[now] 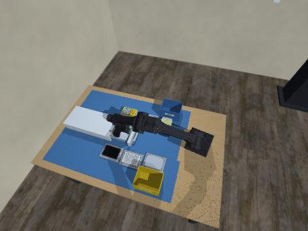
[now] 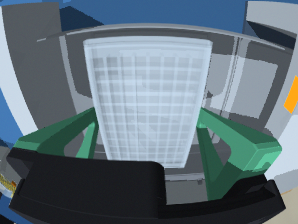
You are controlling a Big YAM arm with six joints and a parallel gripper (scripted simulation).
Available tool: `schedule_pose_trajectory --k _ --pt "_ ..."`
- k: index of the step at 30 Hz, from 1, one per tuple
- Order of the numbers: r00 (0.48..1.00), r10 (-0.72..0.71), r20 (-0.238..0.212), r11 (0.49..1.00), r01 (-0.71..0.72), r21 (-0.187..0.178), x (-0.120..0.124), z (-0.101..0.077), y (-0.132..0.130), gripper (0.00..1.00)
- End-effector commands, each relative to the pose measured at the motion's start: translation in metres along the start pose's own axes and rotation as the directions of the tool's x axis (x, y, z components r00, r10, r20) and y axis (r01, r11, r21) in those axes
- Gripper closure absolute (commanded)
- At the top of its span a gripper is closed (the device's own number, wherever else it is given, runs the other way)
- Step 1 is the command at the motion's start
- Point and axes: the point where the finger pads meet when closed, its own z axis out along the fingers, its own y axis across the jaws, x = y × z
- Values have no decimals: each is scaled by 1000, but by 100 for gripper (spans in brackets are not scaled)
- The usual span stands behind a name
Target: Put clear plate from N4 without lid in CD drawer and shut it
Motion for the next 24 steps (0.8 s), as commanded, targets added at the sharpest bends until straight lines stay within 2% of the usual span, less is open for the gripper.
schedule_pose_trajectory --k 1,10,11,16,21,24 --pt "1000 -6 -2 999 6 39 1 -17 -25 100" --pt "1000 -6 -2 999 6 34 -2 -13 -24 100" --pt "1000 -13 -2 999 13 45 -7 -19 -28 100" --pt "1000 -11 -1 999 11 32 -8 -5 -25 100" --pt "1000 -24 0 999 24 49 -14 -9 -30 100" --pt "1000 -21 0 999 21 43 -11 -1 -28 100"
